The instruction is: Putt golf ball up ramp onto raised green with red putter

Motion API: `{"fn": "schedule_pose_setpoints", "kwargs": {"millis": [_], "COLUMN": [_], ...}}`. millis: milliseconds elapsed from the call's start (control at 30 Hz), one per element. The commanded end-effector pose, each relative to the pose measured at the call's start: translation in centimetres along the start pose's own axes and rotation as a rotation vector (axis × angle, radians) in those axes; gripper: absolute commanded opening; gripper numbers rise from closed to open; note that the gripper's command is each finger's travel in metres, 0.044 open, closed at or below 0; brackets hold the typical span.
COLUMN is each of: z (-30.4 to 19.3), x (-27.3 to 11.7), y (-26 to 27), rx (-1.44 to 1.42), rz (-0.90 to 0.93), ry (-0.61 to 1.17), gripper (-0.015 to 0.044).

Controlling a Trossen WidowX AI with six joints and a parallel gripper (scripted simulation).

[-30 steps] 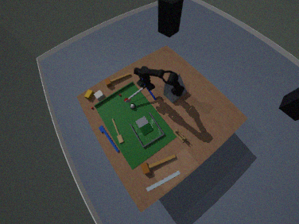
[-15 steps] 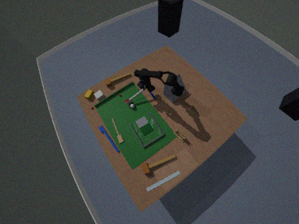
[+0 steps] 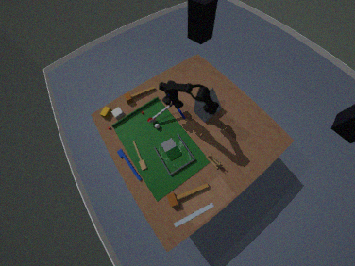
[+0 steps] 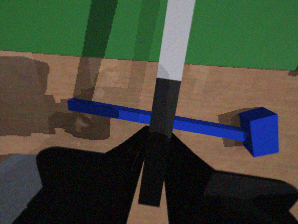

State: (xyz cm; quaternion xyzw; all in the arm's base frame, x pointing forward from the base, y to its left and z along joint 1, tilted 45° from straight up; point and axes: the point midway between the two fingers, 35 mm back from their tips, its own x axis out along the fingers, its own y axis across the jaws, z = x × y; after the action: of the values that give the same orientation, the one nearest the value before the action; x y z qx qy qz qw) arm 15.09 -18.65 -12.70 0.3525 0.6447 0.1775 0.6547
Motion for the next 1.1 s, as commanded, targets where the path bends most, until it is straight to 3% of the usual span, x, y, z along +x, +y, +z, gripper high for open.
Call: {"fn": "schedule_pose_setpoints", "kwargs": {"millis": [0,433,767,1067], "z": [0.0,0.0,0.3,0.2], "x": [0.1,0.3,0.2,-0.5], "y": [-1.5,-1.9,10.6,11.3], "rx": [0.003,0.008,0.005,0.005], "rz": [-0.001,0.004,0.009,0.010], "ry": [-0.007,-0.009,-0.009,-0.009], "gripper": [0.0000,0.0000,0.0000,0.0000]}}
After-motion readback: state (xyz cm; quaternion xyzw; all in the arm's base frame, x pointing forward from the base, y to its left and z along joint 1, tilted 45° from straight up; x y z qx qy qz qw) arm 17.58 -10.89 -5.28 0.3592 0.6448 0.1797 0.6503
